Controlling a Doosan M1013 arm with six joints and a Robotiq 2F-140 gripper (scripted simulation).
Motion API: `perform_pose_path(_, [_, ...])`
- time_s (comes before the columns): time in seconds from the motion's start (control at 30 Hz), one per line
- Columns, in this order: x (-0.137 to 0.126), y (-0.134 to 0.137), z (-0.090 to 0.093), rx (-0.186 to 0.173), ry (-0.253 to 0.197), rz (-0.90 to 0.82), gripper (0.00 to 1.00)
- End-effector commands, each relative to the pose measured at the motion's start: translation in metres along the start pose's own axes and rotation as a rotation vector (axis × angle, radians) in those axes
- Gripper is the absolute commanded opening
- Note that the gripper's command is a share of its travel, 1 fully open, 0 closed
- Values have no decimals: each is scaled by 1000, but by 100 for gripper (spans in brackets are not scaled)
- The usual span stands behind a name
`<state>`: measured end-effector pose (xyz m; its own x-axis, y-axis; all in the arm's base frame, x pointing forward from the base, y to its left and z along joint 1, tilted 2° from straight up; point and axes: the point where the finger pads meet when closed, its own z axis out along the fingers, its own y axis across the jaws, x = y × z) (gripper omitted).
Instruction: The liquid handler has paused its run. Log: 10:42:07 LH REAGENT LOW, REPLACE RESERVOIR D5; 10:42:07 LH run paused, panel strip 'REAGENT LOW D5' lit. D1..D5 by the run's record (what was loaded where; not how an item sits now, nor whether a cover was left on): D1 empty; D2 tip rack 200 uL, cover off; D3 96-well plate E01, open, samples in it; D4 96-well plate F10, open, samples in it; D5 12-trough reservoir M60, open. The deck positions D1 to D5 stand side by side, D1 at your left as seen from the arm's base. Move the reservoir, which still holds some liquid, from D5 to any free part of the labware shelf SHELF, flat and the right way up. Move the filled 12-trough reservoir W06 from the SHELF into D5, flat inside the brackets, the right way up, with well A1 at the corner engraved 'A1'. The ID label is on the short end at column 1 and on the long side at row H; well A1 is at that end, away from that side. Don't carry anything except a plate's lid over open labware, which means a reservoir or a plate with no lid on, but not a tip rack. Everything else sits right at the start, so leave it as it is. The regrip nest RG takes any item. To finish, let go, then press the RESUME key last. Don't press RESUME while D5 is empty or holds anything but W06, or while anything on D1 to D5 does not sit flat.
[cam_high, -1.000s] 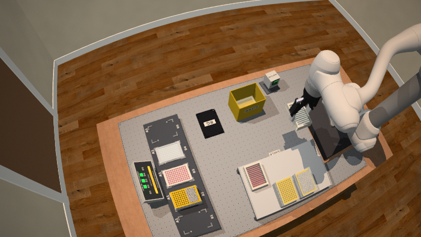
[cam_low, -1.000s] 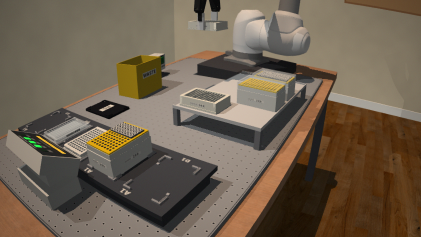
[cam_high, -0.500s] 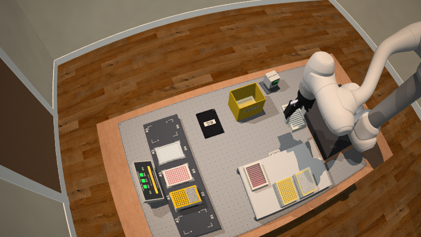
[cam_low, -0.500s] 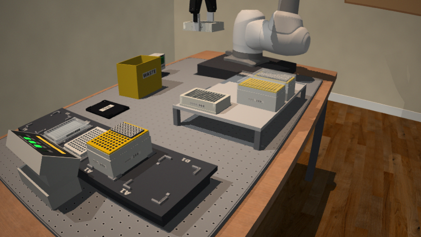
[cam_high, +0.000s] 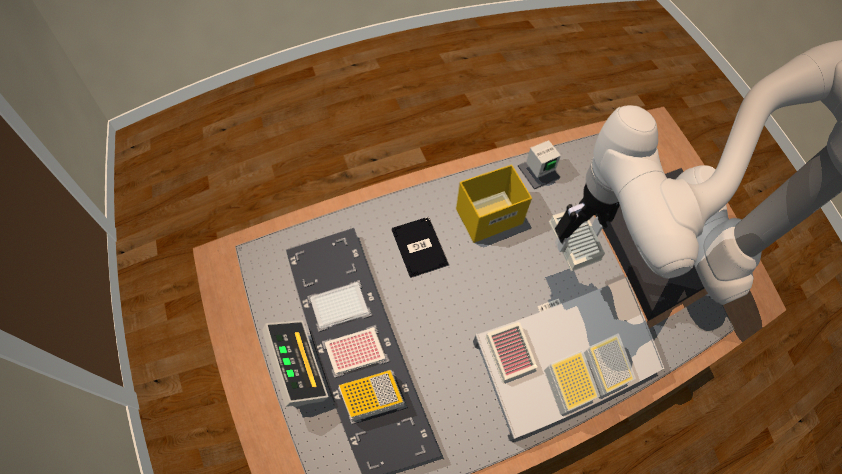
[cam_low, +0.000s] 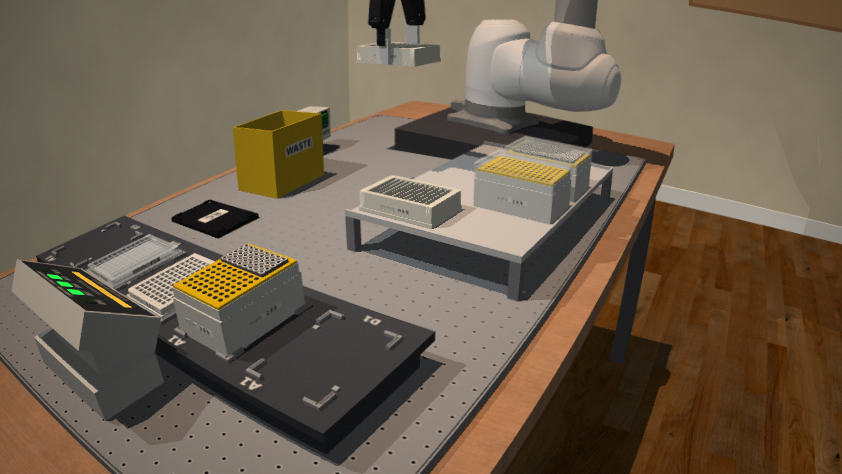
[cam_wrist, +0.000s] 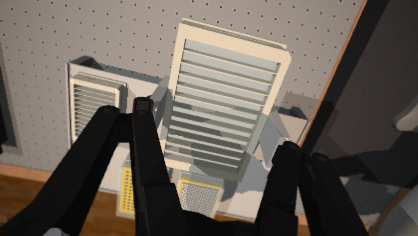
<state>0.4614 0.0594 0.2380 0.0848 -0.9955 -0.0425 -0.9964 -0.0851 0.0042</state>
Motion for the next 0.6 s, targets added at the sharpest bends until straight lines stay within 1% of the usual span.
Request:
perform_pose_path(0.0, [0,-6,0,0,0,0,0])
perform_pose_path(0.13, [0,-10,0,0,0,0,0])
perform_pose_path(0.57, [-2,-41,0,0,0,0,0])
